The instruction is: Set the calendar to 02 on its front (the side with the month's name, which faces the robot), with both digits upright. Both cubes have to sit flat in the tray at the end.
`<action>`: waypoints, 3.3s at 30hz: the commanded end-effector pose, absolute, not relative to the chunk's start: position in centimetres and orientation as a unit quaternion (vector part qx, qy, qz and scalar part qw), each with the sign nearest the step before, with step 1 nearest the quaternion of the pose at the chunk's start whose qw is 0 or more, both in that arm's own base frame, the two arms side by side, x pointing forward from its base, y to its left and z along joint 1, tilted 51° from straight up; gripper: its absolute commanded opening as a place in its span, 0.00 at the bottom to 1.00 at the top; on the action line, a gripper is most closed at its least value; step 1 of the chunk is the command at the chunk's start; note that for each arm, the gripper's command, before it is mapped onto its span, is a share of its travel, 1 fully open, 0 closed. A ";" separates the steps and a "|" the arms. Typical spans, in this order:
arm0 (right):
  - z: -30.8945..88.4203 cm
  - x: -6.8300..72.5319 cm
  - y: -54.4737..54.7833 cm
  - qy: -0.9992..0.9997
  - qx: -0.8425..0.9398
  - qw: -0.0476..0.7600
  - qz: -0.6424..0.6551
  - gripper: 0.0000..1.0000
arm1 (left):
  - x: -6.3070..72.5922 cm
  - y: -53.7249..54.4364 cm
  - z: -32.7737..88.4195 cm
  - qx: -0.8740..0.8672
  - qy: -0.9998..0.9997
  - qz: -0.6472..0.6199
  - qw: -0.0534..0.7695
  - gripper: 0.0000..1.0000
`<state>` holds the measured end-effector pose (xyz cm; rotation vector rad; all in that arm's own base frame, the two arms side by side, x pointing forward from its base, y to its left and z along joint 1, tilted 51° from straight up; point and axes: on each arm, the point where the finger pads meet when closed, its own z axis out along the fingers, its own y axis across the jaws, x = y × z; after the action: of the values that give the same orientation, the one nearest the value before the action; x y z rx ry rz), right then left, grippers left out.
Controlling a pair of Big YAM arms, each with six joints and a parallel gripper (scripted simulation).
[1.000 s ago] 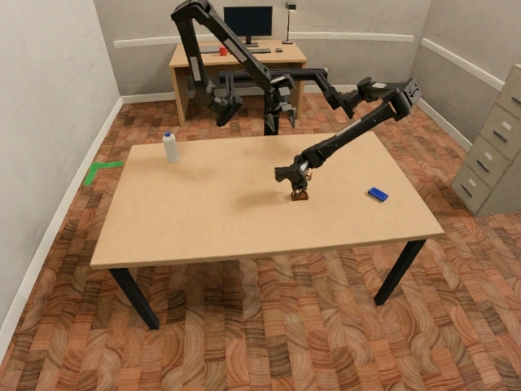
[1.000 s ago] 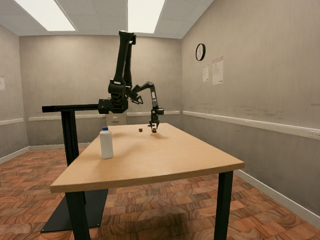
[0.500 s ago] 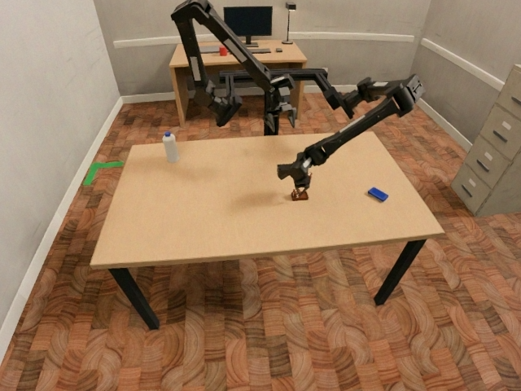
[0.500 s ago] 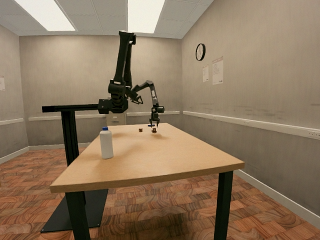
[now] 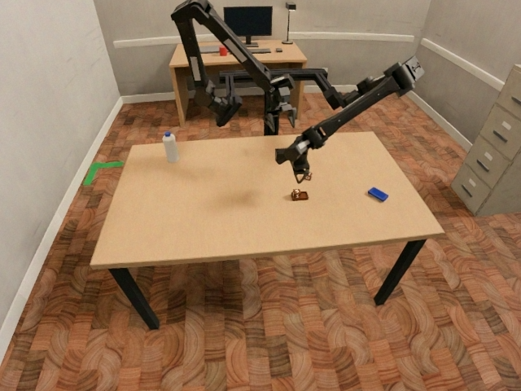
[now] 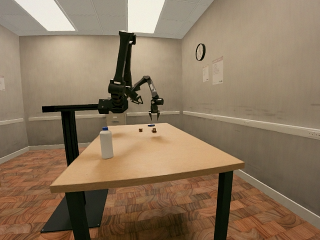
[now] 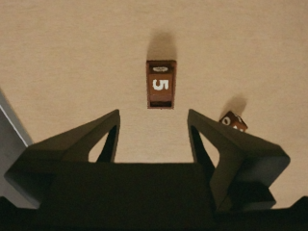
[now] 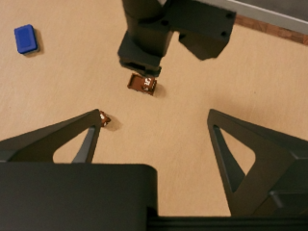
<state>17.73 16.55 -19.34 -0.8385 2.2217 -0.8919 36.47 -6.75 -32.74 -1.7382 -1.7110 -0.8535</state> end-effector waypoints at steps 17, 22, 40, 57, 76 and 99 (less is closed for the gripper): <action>-19.6 18.1 17.8 0.841 -0.305 0.306 -0.327 1.00 | 34.9 -3.7 -33.4 -0.463 -0.779 -0.373 0.201 0.55; -19.6 18.1 17.8 0.841 -0.305 0.306 -0.327 1.00 | 33.6 -2.7 -33.3 -0.373 -0.825 -0.394 0.157 0.55; -19.6 18.1 17.8 0.841 -0.305 0.306 -0.327 1.00 | 30.5 -0.2 -32.9 -0.074 -0.902 -0.424 0.007 0.55; -19.6 18.1 17.8 0.841 -0.305 0.306 -0.327 1.00 | 27.5 2.0 -32.0 0.220 -0.878 -0.402 -0.138 0.55; -19.6 18.1 17.8 0.841 -0.305 0.306 -0.327 1.00 | 21.5 5.8 -30.9 0.474 -0.769 -0.362 -0.230 0.55; -19.6 18.1 17.8 0.841 -0.305 0.306 -0.327 1.00 | 22.3 6.9 -32.4 0.458 -0.779 -0.363 -0.229 0.55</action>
<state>17.73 16.55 -19.34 -0.8385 2.2217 -0.8919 22.11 6.55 -32.01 1.7070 -2.8769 -1.3438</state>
